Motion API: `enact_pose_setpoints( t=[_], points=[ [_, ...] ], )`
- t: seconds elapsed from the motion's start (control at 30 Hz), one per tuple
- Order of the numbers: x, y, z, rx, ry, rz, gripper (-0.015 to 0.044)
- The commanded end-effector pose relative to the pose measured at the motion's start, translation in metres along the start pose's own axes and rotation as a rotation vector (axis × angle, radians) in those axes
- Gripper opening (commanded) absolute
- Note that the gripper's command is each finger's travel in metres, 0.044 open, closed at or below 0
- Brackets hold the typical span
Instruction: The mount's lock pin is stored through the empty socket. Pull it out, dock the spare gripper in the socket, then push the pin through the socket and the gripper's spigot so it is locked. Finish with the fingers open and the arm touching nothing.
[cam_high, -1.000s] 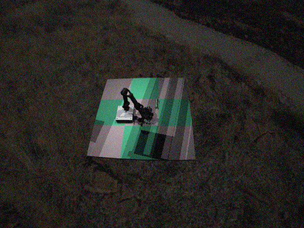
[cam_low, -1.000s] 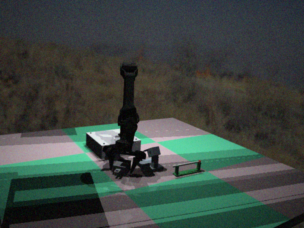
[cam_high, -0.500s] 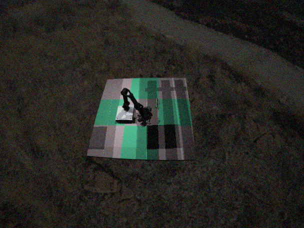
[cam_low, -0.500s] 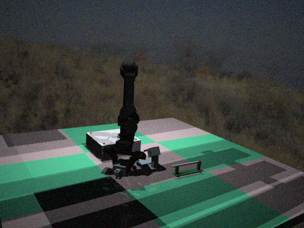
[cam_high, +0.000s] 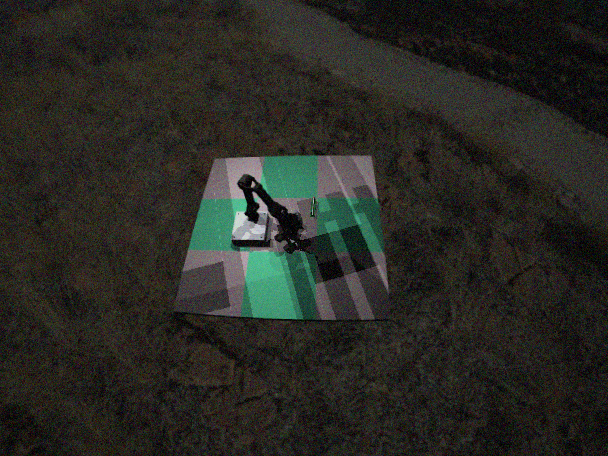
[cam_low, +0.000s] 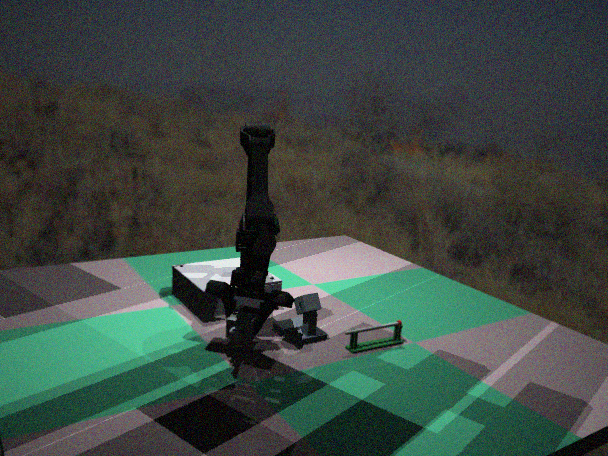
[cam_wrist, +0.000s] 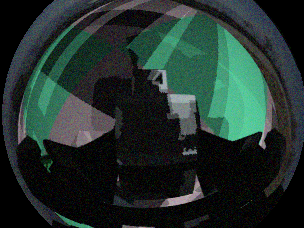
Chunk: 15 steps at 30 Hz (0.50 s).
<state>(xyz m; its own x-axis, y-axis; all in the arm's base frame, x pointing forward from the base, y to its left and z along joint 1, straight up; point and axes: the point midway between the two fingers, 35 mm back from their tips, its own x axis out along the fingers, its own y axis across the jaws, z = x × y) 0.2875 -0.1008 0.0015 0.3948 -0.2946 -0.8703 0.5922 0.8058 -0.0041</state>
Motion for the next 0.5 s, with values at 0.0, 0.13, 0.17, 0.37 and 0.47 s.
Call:
enact_pose_setpoints(
  t=[0.0,0.13,0.17,0.37,0.47],
  points=[
    [-0.015,0.003,0.017,0.008,-0.027,0.008,0.0],
    [-0.03,0.003,0.024,0.008,-0.027,0.008,0.0],
    [-0.033,0.002,0.026,0.008,-0.027,0.008,0.0],
    [-0.057,0.001,0.036,0.008,-0.027,0.008,0.0],
    [-0.07,0.0,0.04,0.008,-0.027,0.008,0.0]
  ],
)
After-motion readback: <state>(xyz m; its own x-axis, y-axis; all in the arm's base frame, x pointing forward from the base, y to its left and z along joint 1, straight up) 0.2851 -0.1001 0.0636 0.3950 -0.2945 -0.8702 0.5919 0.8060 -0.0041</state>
